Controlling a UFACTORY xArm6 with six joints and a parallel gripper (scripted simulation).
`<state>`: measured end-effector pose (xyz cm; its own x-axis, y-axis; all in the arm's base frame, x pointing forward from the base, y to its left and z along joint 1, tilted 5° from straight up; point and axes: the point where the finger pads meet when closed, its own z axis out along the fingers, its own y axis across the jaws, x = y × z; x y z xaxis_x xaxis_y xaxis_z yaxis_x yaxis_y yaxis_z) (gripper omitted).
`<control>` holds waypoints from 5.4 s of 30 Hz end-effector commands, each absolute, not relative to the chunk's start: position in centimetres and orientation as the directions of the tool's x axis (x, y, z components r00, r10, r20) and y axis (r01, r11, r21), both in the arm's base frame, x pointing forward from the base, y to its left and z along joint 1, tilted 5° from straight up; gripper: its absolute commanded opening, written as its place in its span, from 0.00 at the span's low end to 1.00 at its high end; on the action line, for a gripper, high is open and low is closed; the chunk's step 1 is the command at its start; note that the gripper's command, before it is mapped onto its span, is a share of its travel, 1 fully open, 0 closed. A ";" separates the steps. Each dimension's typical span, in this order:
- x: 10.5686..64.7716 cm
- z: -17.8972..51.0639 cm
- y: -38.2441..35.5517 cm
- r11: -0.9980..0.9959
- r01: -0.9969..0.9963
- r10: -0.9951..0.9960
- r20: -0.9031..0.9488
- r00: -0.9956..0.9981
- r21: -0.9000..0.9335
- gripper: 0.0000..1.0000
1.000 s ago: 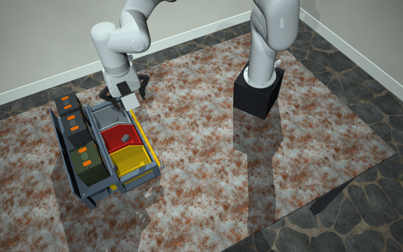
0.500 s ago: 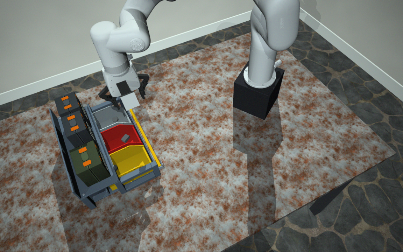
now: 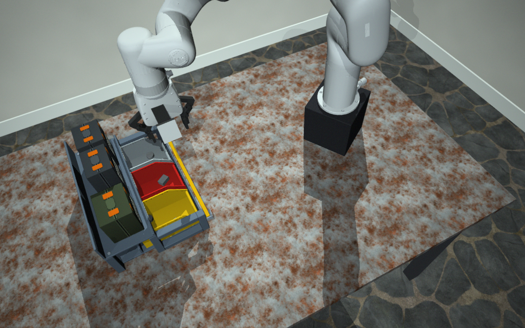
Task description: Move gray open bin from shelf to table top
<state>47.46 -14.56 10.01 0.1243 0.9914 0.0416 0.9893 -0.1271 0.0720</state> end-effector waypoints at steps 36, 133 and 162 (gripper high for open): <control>48.4 0.4 -14.3 -0.127 0.989 0.991 0.041 0.124 0.076 1.00; 48.2 2.4 -14.4 0.155 0.984 0.987 0.017 -0.157 0.085 1.00; 48.2 2.4 -14.4 -0.087 0.993 0.996 0.038 0.085 0.078 1.00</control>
<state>48.07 -14.30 2.21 0.0818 0.9958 0.0405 0.9936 -0.0847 0.0750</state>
